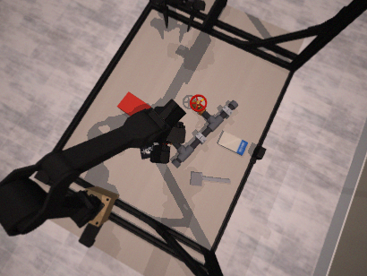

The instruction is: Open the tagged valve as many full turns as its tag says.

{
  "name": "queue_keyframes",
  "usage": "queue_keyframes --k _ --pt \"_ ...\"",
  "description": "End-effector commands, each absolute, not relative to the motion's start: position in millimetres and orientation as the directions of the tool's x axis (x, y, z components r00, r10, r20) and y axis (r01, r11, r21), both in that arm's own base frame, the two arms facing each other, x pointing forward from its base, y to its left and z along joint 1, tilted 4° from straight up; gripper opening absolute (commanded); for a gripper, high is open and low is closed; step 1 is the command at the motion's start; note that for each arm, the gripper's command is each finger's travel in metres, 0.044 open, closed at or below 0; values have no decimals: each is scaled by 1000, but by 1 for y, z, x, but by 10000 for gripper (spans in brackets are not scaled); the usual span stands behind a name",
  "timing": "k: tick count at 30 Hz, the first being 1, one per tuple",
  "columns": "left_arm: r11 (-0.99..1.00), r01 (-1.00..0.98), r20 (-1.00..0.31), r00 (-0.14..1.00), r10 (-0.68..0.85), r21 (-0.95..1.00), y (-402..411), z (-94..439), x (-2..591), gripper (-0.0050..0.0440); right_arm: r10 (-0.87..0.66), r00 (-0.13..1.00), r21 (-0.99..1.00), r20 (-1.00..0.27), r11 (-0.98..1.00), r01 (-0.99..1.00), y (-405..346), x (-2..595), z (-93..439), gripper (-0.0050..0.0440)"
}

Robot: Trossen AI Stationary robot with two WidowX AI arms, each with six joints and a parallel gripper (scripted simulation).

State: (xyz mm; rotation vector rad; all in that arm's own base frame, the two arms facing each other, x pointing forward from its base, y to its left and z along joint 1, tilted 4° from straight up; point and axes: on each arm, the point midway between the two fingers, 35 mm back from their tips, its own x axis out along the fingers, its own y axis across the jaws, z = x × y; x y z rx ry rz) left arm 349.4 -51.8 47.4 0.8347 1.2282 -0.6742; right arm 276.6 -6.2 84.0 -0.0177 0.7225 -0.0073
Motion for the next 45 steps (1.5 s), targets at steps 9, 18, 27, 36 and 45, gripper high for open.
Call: queue_keyframes --k 9,18,27,36,45 --pt "947 313 -976 219 -4 67 -52 47 349 0 -13 750 -19 -661 1000 1 -6 277 84 400" --pt "986 -162 -975 220 -3 -40 -52 47 349 0 -13 750 -19 -661 1000 1 -6 277 84 400" --pt "757 -637 -975 221 -2 -145 -52 47 349 0 -13 750 -19 -661 1000 1 -6 277 84 400" --pt "766 -627 -976 219 -3 -143 -52 47 349 96 -13 750 -19 -661 1000 1 -6 277 84 400" --pt "766 -627 -976 219 -3 -143 -52 47 349 312 -13 750 -19 -661 1000 1 -6 277 84 400"
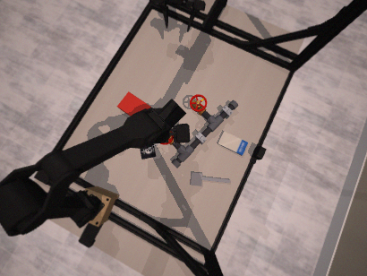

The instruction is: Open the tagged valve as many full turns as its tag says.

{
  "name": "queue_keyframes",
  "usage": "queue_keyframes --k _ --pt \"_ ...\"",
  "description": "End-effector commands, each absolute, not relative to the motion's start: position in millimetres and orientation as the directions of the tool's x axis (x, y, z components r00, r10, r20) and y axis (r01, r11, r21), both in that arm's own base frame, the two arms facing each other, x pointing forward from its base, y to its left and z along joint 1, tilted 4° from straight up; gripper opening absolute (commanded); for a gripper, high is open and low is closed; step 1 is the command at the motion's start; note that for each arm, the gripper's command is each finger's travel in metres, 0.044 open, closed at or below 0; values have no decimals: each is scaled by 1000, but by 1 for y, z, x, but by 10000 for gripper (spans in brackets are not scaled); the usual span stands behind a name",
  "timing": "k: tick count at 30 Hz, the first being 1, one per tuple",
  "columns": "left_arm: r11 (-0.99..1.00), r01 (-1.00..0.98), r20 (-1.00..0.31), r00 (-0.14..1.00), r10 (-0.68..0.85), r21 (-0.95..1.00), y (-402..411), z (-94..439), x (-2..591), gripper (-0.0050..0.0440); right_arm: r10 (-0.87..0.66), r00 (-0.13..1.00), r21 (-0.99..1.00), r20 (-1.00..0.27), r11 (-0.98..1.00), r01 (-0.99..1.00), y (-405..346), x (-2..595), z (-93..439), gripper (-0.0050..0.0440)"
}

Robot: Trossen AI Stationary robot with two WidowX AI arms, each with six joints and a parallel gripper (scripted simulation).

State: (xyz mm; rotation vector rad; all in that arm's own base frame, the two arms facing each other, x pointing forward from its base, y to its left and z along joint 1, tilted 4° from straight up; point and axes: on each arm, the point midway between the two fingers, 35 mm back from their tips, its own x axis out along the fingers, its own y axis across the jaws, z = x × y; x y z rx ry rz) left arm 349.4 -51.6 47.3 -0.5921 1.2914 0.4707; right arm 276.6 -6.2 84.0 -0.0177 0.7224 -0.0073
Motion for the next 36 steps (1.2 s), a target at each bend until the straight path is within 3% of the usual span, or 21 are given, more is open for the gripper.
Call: queue_keyframes --k 1,6,9,15,22,29,36 --pt "766 -627 -976 219 -3 -143 -52 47 349 336 -13 750 -19 -661 1000 1 -6 277 84 400" --pt "766 -627 -976 219 -3 -143 -52 47 349 400 -13 750 -19 -661 1000 1 -6 277 84 400" --pt "775 -616 -976 219 -3 -140 -52 47 349 400 -13 750 -19 -661 1000 1 -6 277 84 400" --pt "966 -251 -976 219 -3 -59 -52 47 349 400 -13 750 -19 -661 1000 1 -6 277 84 400" --pt "996 83 -976 218 -3 16 -52 47 349 400 -13 750 -19 -661 1000 1 -6 277 84 400" --pt "853 509 -976 218 -3 111 -52 47 349 400 -13 750 -19 -661 1000 1 -6 277 84 400" --pt "556 811 -976 217 -2 179 -52 47 349 400 -13 750 -19 -661 1000 1 -6 277 84 400"
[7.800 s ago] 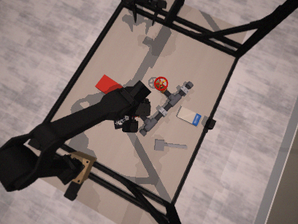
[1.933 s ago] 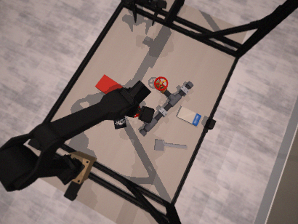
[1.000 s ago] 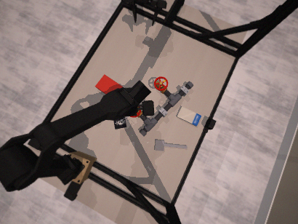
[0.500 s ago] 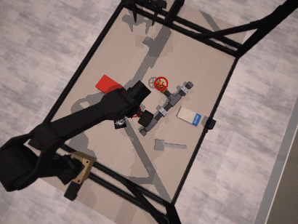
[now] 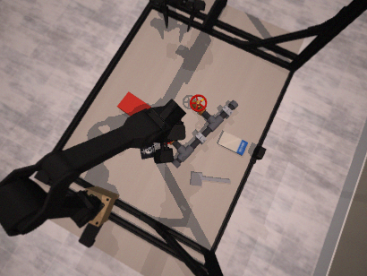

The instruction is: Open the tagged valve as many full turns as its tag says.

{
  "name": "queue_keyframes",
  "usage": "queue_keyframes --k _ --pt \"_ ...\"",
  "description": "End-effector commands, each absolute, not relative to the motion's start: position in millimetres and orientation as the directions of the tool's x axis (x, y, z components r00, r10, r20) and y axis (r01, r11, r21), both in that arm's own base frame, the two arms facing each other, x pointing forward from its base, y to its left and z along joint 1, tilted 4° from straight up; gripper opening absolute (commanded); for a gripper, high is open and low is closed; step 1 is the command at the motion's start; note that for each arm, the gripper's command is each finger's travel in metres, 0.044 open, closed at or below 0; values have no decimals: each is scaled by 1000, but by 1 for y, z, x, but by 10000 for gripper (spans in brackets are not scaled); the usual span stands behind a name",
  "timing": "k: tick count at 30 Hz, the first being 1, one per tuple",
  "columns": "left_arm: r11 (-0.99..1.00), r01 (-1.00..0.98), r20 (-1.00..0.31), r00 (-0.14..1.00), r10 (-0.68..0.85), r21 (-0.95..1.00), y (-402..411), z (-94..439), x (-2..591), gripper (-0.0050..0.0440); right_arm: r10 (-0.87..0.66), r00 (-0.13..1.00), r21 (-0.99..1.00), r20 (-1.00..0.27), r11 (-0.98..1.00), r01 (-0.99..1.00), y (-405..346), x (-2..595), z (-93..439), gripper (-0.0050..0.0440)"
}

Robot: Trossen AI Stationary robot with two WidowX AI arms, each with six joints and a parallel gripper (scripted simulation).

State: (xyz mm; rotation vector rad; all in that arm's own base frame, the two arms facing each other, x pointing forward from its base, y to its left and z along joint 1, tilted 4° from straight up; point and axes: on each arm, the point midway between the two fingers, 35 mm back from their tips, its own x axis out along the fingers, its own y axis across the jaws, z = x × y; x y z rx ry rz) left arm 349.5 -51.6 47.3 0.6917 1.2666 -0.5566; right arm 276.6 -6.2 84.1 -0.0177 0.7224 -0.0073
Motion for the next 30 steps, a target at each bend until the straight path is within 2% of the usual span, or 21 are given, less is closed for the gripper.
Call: queue_keyframes --k 1,7,14,19,28,30 --pt "556 811 -976 217 -2 179 -52 47 349 400 -13 750 -19 -661 1000 1 -6 277 84 400" --pt "529 829 -976 217 -2 183 -52 47 349 400 -13 750 -19 -661 1000 1 -6 277 84 400" --pt "546 818 -976 219 -2 182 -52 48 349 232 -13 750 -19 -661 1000 1 -6 277 84 400" --pt "546 818 -976 219 -2 182 -52 48 349 232 -13 750 -19 -661 1000 1 -6 277 84 400" --pt "546 818 -976 219 -2 182 -52 48 349 16 -13 750 -19 -661 1000 1 -6 277 84 400" --pt "546 818 -976 219 -2 182 -52 48 349 0 -13 750 -19 -661 1000 1 -6 277 84 400"
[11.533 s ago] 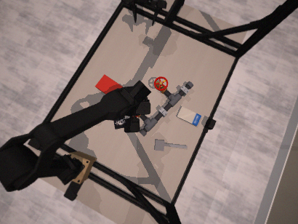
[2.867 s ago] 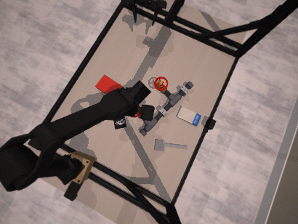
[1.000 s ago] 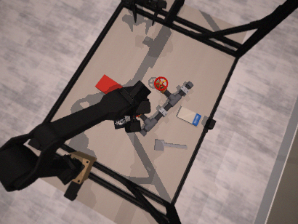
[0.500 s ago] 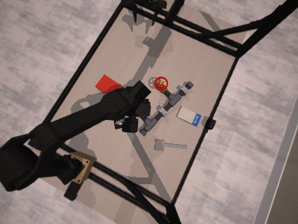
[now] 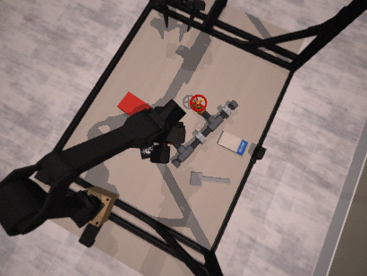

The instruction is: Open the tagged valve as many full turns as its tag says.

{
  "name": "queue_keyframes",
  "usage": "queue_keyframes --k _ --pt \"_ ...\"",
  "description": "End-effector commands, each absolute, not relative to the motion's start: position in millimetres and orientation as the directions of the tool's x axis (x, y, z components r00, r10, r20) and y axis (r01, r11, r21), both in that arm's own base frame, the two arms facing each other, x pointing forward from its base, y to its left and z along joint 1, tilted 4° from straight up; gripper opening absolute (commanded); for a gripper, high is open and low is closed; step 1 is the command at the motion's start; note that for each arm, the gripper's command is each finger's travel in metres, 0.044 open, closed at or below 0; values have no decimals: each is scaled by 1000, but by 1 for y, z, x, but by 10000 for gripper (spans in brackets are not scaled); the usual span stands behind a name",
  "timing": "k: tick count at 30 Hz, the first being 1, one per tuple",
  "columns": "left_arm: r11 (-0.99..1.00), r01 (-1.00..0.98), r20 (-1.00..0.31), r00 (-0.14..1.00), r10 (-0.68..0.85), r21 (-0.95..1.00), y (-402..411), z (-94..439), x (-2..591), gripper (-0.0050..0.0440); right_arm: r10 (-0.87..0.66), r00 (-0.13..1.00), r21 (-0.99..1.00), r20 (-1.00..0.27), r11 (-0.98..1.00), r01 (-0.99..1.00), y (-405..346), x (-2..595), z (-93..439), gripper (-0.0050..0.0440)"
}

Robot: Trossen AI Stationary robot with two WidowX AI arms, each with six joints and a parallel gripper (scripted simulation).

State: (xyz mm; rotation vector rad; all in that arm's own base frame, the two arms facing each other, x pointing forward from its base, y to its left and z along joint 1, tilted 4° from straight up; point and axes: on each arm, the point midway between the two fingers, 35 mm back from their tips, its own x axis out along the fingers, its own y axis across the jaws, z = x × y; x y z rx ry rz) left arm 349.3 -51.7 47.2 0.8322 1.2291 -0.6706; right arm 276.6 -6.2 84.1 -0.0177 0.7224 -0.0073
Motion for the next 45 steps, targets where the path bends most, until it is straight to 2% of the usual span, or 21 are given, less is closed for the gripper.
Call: queue_keyframes --k 1,8,14,21,23,25,34,40,45 --pt "546 818 -976 219 -2 182 -52 48 349 0 -13 750 -19 -661 1000 1 -6 277 84 400" --pt "596 784 -976 218 -3 174 -52 47 349 0 -13 750 -19 -661 1000 1 -6 277 84 400" --pt "881 463 -976 219 -3 101 -52 47 349 0 -13 750 -19 -661 1000 1 -6 277 84 400" --pt "998 59 -976 219 -2 11 -52 47 349 0 -13 750 -19 -661 1000 1 -6 277 84 400" --pt "998 59 -976 219 -2 11 -52 47 349 0 -13 750 -19 -661 1000 1 -6 277 84 400" --pt "992 -122 -976 219 -2 -30 -52 47 349 0 -13 750 -19 -661 1000 1 -6 277 84 400" --pt "776 -615 -976 220 -1 -139 -52 47 349 0 -13 750 -19 -661 1000 1 -6 277 84 400" --pt "735 -661 -976 220 -1 -150 -52 47 349 0 -13 750 -19 -661 1000 1 -6 277 84 400" --pt "754 -641 -976 219 -2 -145 -52 47 349 120 -13 750 -19 -661 1000 1 -6 277 84 400"
